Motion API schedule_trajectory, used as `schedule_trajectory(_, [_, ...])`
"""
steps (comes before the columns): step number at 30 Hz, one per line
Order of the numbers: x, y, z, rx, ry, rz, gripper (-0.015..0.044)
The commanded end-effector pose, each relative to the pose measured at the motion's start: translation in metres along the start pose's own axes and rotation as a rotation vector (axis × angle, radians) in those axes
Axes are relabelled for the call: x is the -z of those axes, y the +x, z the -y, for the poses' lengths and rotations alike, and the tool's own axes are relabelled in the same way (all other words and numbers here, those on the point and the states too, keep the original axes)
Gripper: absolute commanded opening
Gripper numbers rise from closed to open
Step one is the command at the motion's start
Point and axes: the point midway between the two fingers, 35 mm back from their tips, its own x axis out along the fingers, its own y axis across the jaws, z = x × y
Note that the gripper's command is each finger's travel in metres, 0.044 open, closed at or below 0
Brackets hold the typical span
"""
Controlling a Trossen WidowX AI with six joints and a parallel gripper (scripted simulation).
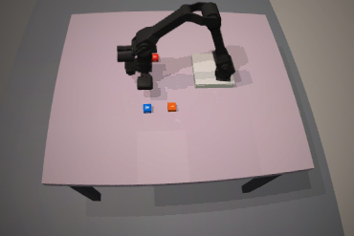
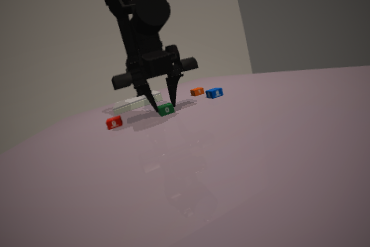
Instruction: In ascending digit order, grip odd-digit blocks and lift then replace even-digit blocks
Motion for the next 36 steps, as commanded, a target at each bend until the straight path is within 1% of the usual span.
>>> schedule_trajectory(1, [0.0, 0.002, 0.0, -0.001, -0.003, -0.003, 0.0278])
schedule_trajectory(5, [0.0, 0.002, 0.0, -0.001, -0.003, -0.003, 0.0383])
schedule_trajectory(6, [0.0, 0.002, 0.0, -0.001, -0.003, -0.003, 0.04])
schedule_trajectory(10, [0.0, -0.001, 0.0, -0.001, -0.003, -0.003, 0.04])
schedule_trajectory(13, [0.0, -0.032, 0.0, -0.001, -0.003, -0.003, 0.04])
schedule_trajectory(18, [0.0, -0.035, 0.0, -0.001, -0.003, -0.003, 0.04])
schedule_trajectory(20, [-0.001, -0.043, 0.0, -0.001, -0.003, -0.003, 0.0348])
schedule_trajectory(25, [-0.001, -0.107, 0.0, -0.001, -0.003, -0.003, 0.0216])
schedule_trajectory(28, [0.0, -0.116, 0.0, -0.001, -0.003, -0.003, 0.0138])
schedule_trajectory(29, [0.0, -0.116, 0.0, -0.001, -0.003, -0.003, 0.012])
schedule_trajectory(36, [0.0, -0.116, 0.0, -0.001, -0.003, -0.003, 0.012])
